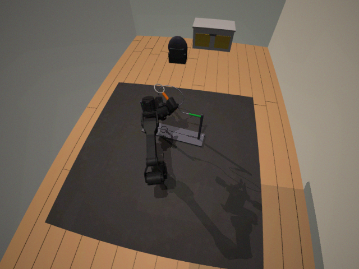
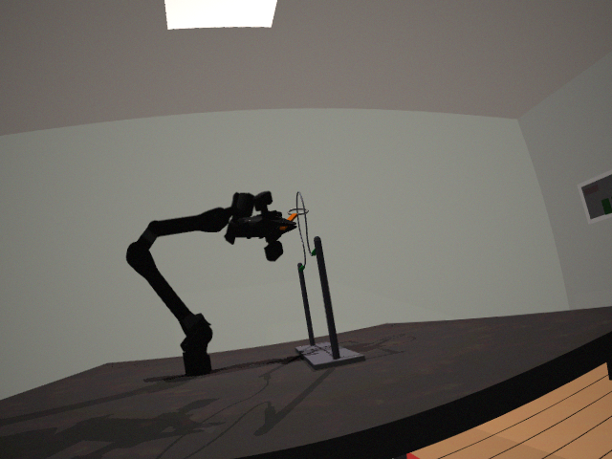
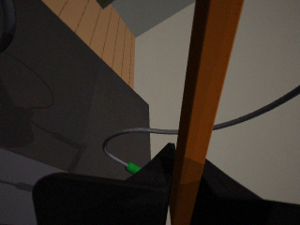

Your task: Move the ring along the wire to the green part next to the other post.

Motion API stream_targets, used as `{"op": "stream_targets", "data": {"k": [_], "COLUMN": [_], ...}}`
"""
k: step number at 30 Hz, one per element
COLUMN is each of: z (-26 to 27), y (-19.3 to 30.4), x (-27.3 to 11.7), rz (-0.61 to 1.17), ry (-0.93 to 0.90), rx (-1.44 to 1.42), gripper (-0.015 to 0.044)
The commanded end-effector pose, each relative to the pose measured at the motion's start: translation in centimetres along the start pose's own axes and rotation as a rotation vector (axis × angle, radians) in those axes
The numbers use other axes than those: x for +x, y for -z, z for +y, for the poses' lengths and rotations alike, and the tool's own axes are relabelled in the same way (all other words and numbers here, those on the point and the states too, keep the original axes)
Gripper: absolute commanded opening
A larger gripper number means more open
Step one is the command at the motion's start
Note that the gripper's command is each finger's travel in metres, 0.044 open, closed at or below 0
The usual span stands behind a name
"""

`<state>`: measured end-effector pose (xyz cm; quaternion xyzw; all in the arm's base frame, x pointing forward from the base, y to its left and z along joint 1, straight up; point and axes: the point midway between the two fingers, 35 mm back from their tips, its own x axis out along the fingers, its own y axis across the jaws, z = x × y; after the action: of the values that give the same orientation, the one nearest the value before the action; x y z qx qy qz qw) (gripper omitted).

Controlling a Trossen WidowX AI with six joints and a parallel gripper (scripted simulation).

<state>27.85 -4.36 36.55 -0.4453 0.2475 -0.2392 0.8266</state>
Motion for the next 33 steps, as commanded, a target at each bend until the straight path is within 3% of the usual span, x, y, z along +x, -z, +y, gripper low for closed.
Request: {"op": "stream_targets", "data": {"k": [1,33], "z": [-0.2,-1.9], "y": [0.2,-0.2], "x": [-0.1,-0.1], "rz": [-0.002,-0.048], "ry": [0.03,0.263], "rx": [-0.04,-0.389], "gripper": [-0.015,-0.015]}}
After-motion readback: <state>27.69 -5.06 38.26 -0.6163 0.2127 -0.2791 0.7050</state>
